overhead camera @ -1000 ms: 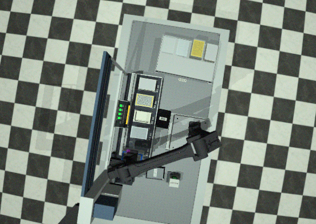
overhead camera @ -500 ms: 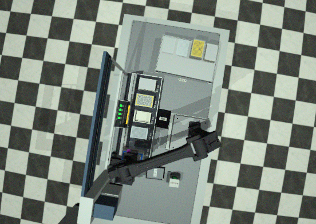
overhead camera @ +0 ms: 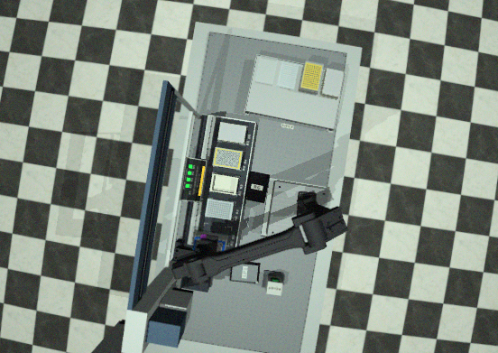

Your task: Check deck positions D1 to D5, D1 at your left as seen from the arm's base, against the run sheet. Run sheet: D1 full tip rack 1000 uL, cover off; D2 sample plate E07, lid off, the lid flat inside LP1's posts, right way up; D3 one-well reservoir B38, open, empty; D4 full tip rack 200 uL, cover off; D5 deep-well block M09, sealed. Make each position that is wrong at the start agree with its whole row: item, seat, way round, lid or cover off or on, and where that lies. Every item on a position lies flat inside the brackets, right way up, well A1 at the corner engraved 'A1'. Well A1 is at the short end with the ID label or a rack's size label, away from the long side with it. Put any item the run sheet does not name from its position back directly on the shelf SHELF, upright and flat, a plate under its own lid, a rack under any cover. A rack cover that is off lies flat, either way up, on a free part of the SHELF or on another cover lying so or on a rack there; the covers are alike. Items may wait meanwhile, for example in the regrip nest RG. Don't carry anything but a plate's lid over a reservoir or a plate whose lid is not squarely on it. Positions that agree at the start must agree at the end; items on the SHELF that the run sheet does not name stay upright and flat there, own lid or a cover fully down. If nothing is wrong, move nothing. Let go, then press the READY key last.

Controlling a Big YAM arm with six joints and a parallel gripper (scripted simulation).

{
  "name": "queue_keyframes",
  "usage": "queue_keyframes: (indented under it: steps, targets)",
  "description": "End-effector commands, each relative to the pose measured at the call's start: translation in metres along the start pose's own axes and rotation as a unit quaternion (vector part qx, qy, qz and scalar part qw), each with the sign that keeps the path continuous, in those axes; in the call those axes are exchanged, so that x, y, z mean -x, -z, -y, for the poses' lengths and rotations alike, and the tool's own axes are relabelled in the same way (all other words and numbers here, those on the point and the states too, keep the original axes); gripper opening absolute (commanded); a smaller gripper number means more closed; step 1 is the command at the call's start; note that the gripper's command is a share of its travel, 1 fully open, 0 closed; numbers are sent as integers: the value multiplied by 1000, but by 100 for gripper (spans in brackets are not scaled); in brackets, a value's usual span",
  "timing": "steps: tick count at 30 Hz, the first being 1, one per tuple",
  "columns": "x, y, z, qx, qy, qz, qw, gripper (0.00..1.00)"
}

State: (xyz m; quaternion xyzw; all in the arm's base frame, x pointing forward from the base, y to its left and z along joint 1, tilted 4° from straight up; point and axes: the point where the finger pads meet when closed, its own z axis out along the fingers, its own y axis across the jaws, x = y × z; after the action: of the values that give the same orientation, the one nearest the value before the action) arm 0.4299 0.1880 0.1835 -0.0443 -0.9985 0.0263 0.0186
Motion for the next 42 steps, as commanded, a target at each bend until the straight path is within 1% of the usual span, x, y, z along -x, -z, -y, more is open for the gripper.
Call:
queue_keyframes:
  steps: [1, 4, 7, 10, 12, 13, 14, 17, 19, 24, 27, 29, 30, 31, 32, 34, 38, 42]
  targets:
    - [7, -1, 0, 5, 1, 10, 1000, 0]
    - [8, -9, 1, 3, 0, 7, 1000, 0]
    - [8, -10, 2, 6, -1, 12, 1000, 0]
    - [9, -16, 0, 5, 0, 11, 1000, 0]
    - [9, -16, 0, 5, 0, 11, 1000, 0]
    - [10, -8, -1, 11, 0, 20, 1000, 0]
    - [7, -16, 1, 7, 0, 14, 1000, 0]
    - [8, -27, 2, 4, -1, 8, 1000, 0]
    - [8, -31, 2, 3, -1, 7, 1000, 0]
    - [9, -33, 1, 7, 0, 14, 1000, 0]
    - [8, -43, 2, 4, -1, 9, 1000, 0]
    - [8, -43, 2, 4, -1, 9, 1000, 0]
    - [14, -35, -2, 10, -1, 20, 1000, 0]
    - [8, -45, 2, 5, 0, 10, 1000, 0]
    - [8, -46, 2, 5, 0, 11, 1000, 0]
    - [8, -53, 2, 3, -1, 7, 1000, 0]
    - [8, -60, 2, 3, 0, 7, 1000, 0]
    - [11, -58, 0, 8, -1, 16, 1000, 0]
